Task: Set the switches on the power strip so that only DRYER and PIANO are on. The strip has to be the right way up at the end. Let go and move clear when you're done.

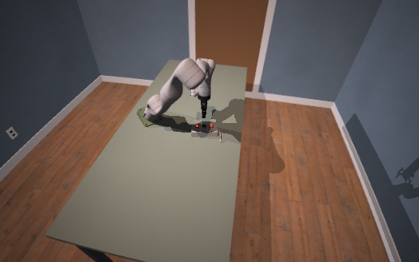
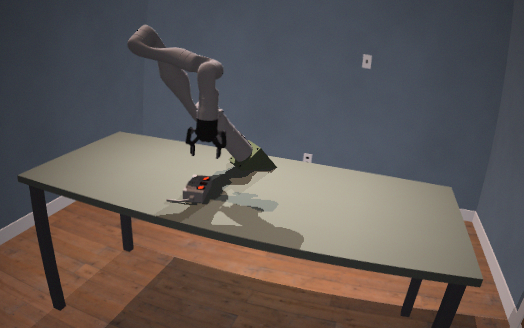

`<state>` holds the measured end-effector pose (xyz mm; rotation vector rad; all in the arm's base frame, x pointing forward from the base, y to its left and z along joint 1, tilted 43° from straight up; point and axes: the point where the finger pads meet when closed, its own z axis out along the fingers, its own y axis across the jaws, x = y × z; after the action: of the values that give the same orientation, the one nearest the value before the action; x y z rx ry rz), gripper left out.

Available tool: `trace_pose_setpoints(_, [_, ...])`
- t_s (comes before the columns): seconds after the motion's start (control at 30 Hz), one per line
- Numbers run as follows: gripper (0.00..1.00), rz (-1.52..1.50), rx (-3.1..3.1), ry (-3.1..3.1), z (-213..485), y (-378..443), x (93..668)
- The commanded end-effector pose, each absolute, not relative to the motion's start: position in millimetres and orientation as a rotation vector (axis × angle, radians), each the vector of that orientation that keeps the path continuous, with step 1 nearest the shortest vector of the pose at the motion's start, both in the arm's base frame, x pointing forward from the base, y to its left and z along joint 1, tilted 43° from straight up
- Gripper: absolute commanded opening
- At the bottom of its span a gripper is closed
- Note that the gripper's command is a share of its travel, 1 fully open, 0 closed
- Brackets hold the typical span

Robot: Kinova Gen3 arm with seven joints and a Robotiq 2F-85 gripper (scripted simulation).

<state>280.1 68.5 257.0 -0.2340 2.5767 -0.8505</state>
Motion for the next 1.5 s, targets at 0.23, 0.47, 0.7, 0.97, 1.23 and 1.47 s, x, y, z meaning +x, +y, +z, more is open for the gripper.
trace_pose_setpoints(0.23, [1.0,-0.819,-0.24,2.566,285.8,93.4,266.8])
trace_pose_setpoints(0.47, [1.0,-0.819,-0.24,2.566,292.7,98.3,262.5])
trace_pose_setpoints(0.7, [1.0,-0.819,-0.24,2.566,292.7,98.3,262.5])
trace_pose_setpoints(0.97, [1.0,-0.819,-0.24,2.566,292.7,98.3,262.5])
trace_pose_setpoints(1.23, [1.0,-0.819,-0.24,2.566,292.7,98.3,262.5])
trace_pose_setpoints(1.47, [1.0,-0.819,-0.24,2.566,292.7,98.3,262.5])
